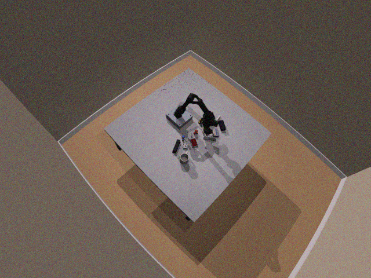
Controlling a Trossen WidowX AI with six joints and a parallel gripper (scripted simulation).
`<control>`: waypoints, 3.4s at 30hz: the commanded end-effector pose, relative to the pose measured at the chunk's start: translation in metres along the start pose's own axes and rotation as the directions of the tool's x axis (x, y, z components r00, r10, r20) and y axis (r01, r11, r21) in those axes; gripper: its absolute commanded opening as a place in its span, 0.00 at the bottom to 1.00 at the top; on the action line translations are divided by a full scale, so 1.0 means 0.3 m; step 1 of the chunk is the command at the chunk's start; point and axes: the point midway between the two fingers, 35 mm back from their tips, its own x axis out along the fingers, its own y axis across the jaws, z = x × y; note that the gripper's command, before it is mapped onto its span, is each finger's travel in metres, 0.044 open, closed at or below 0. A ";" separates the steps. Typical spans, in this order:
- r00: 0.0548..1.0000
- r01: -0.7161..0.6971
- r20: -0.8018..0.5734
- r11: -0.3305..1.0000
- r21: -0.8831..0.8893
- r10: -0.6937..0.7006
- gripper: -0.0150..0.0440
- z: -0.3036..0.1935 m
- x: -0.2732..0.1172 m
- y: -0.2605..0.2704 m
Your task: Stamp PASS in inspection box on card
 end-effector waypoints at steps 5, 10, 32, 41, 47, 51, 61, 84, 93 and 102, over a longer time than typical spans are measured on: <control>1.000 -0.004 0.001 1.000 0.004 0.004 0.25 0.000 0.006 0.002; 1.000 -0.004 0.001 1.000 0.004 0.004 0.25 0.000 0.006 0.002; 1.000 -0.004 0.001 1.000 0.004 0.004 0.25 0.000 0.010 0.002; 1.000 -0.004 0.001 1.000 0.004 0.004 0.25 0.000 0.013 0.002; 1.000 -0.004 0.001 1.000 0.004 0.004 0.25 0.000 0.013 0.002; 1.000 -0.004 0.001 1.000 0.004 0.004 0.25 0.000 0.013 0.002; 1.000 -0.004 0.001 1.000 0.004 0.004 0.25 0.000 0.011 0.002; 1.000 -0.004 0.001 1.000 0.004 0.004 0.25 0.001 -0.027 0.002; 1.000 -0.004 0.002 1.000 0.004 0.004 0.25 0.004 -0.066 -0.001; 1.000 -0.003 0.002 1.000 0.004 0.003 0.25 0.007 -0.114 -0.003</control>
